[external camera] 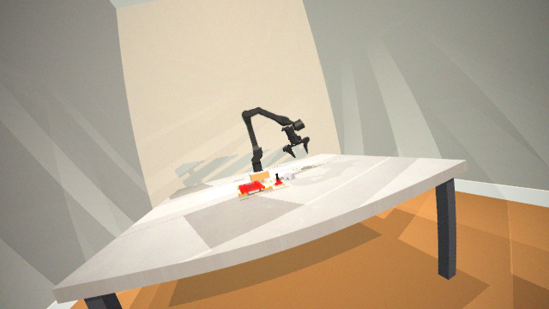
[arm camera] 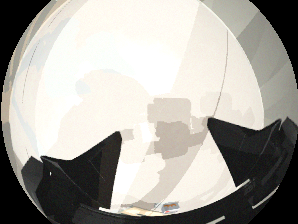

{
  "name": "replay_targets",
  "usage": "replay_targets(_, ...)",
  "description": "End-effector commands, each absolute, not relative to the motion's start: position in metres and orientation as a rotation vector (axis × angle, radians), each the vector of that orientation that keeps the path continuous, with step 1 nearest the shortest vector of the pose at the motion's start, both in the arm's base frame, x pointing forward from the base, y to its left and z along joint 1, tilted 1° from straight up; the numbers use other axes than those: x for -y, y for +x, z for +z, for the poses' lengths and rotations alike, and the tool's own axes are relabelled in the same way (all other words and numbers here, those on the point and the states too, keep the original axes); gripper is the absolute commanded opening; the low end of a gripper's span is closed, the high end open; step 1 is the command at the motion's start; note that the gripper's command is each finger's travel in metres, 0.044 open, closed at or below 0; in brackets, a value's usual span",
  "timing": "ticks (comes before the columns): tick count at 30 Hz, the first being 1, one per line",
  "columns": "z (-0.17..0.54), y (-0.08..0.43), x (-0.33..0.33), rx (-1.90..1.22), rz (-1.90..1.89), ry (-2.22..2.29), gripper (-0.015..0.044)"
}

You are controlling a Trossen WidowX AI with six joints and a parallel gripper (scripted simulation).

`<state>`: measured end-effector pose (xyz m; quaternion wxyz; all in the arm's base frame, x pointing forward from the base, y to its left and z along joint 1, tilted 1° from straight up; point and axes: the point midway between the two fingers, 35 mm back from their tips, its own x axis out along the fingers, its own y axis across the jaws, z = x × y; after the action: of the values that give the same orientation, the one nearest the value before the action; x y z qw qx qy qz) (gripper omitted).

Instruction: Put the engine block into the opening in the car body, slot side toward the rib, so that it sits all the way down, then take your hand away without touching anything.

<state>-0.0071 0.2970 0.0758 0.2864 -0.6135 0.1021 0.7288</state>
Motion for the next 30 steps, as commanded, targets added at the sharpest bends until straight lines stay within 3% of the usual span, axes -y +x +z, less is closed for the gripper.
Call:
replay_targets(1, 0.074, -0.007, -0.296, -0.195, 1.997, -1.743, 0.044)
replay_targets(30, 0.084, -0.009, -0.294, 0.757, 2.392, -2.383, 0.044)
